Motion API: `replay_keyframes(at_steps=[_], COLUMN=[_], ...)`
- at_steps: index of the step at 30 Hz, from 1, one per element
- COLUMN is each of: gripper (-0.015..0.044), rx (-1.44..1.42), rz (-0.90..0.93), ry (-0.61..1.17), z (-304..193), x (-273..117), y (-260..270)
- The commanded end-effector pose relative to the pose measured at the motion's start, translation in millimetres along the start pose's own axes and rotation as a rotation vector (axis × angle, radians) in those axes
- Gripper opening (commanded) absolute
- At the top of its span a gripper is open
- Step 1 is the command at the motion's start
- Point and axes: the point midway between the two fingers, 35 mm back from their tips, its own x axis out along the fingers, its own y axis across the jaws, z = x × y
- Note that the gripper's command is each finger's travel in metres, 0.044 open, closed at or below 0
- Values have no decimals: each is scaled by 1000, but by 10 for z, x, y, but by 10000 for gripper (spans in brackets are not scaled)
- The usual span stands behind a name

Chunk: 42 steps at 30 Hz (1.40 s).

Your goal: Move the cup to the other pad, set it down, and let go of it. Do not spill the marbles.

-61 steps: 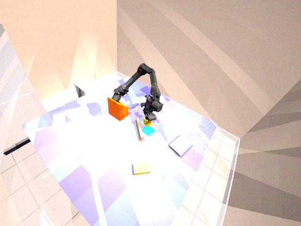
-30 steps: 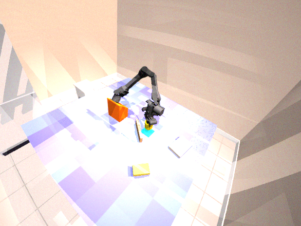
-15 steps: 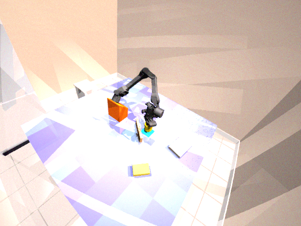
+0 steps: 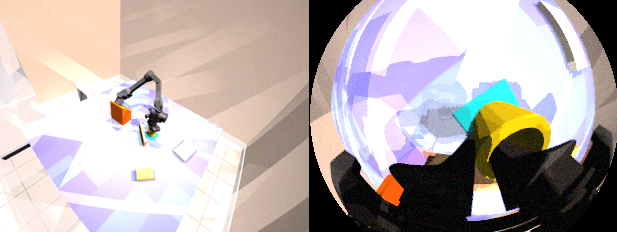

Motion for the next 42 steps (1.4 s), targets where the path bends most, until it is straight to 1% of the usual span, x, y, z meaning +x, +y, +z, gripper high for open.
replay_keyframes(at_steps=[1,11,16,17,24,42], gripper=[0,0,131,146,146,146], rx=[0,0,0,0,0,3], rz=[-1,-1,-1,-1,-1,-1], ry=[0,0,0,0,0,0], z=[1,1,1,1,1,-10], x=[-8,-8,-8,-8,-34,-320], y=[-3,-3,-3,-3,-5,-15])
